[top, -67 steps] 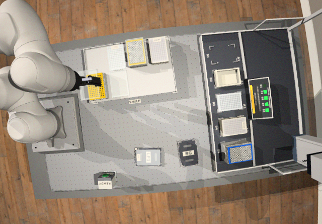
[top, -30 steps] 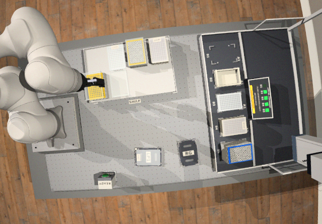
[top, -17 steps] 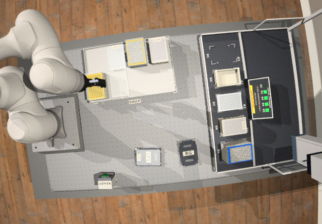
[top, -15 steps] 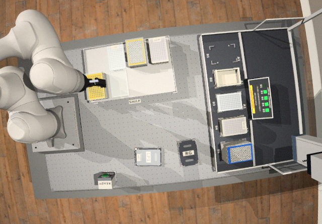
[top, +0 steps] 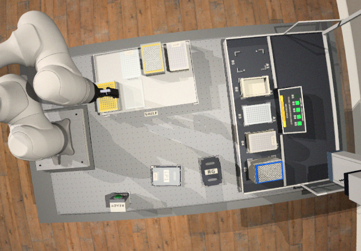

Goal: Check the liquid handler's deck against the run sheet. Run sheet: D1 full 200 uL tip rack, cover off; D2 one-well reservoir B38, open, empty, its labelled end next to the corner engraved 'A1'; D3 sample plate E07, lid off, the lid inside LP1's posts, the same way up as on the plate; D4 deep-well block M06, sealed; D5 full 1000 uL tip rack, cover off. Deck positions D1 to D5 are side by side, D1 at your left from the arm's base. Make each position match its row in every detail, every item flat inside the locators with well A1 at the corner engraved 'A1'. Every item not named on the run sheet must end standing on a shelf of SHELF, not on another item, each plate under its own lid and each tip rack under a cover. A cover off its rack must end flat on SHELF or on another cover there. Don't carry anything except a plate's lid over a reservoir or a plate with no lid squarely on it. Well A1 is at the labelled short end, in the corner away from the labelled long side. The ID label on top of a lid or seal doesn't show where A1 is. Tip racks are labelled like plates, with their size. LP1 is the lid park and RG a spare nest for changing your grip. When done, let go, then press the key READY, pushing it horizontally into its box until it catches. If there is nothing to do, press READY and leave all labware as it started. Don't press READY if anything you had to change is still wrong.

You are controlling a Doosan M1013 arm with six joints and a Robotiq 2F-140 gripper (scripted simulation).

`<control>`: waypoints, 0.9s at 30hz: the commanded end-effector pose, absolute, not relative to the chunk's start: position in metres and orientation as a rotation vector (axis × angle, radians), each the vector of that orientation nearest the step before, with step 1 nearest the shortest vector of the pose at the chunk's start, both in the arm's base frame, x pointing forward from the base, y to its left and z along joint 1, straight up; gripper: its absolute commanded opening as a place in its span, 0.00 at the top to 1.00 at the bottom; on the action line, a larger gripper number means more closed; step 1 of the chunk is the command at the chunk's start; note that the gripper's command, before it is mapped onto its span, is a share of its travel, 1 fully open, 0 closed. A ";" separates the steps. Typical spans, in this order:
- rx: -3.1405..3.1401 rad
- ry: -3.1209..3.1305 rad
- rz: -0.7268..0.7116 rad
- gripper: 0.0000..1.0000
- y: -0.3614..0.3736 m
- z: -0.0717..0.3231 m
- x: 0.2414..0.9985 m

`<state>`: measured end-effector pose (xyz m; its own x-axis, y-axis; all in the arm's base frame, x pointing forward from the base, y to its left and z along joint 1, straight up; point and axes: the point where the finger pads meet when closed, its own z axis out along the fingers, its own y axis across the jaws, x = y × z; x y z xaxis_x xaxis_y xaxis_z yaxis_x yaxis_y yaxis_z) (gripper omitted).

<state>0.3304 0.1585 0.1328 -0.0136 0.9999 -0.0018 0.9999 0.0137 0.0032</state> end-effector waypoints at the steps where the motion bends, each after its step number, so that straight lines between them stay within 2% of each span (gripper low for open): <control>1: 2.204 2.234 0.003 0.90 0.159 0.133 0.331; 27: 2.204 2.234 0.003 0.90 0.159 0.131 0.331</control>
